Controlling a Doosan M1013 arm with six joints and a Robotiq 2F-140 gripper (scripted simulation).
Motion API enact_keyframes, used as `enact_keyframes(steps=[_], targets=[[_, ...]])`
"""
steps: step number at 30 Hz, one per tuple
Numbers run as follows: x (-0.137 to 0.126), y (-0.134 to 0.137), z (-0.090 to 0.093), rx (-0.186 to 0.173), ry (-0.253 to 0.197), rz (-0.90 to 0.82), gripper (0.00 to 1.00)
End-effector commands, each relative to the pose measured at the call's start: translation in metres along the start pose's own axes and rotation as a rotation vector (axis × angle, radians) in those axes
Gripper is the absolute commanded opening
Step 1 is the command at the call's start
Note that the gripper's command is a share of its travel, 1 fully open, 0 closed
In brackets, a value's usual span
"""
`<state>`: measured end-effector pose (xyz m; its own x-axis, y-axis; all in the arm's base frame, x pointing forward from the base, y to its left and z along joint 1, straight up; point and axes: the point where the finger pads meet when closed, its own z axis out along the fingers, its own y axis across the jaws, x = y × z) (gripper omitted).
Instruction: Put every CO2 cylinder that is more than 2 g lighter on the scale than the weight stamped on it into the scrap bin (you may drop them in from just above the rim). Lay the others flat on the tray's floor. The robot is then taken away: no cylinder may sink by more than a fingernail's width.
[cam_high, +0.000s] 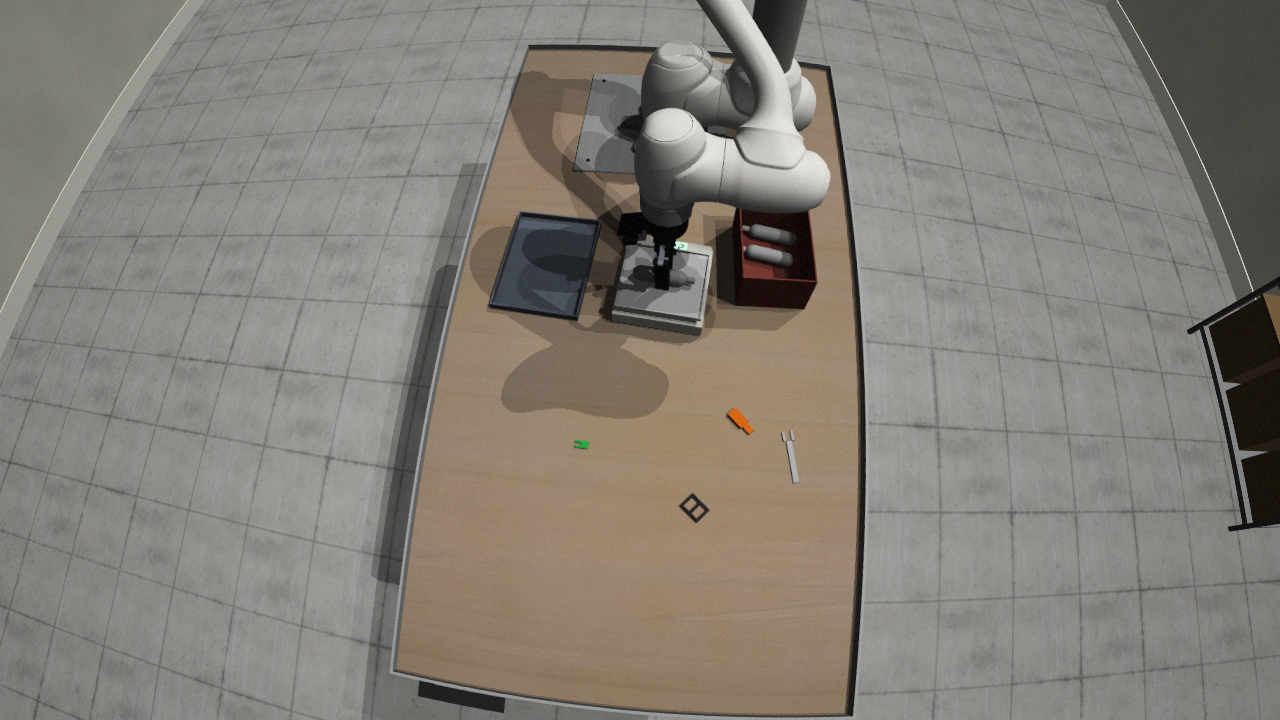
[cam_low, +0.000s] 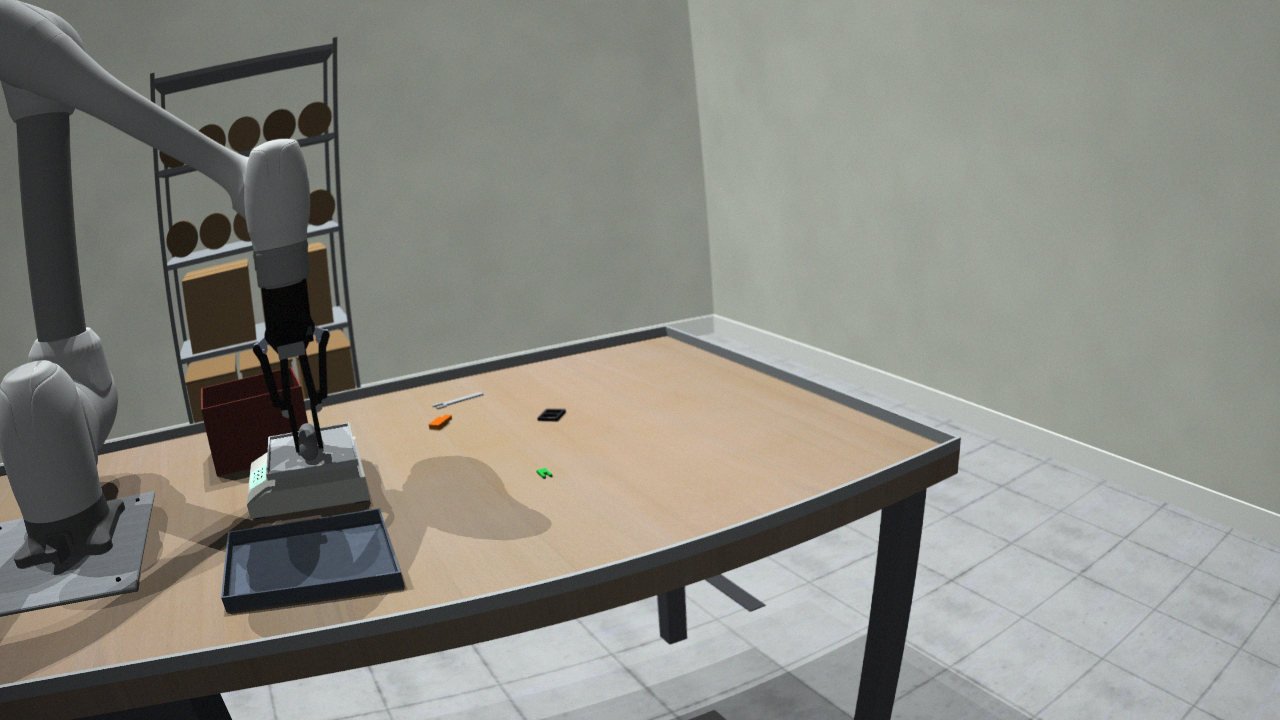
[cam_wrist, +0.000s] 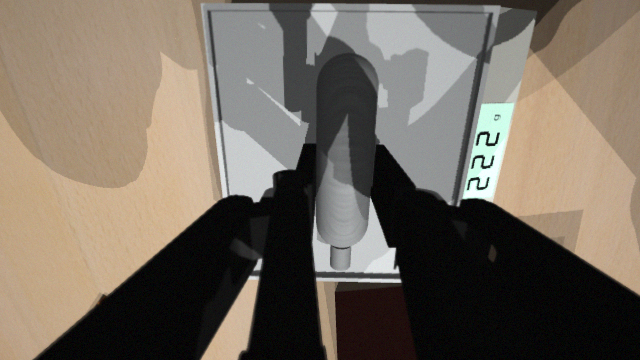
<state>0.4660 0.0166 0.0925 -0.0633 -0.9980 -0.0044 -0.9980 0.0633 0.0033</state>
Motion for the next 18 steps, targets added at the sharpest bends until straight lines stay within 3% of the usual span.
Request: enact_keyframes(steps=[1,11,18], targets=[[0.0,0.0,-0.001,0.001,0.0,0.0,0.1],[0.0,0.0,-0.028,0.001,0.0,0.0,0.1],[0.0,0.0,-0.073,0.001,0.0,0.0,0.1]])
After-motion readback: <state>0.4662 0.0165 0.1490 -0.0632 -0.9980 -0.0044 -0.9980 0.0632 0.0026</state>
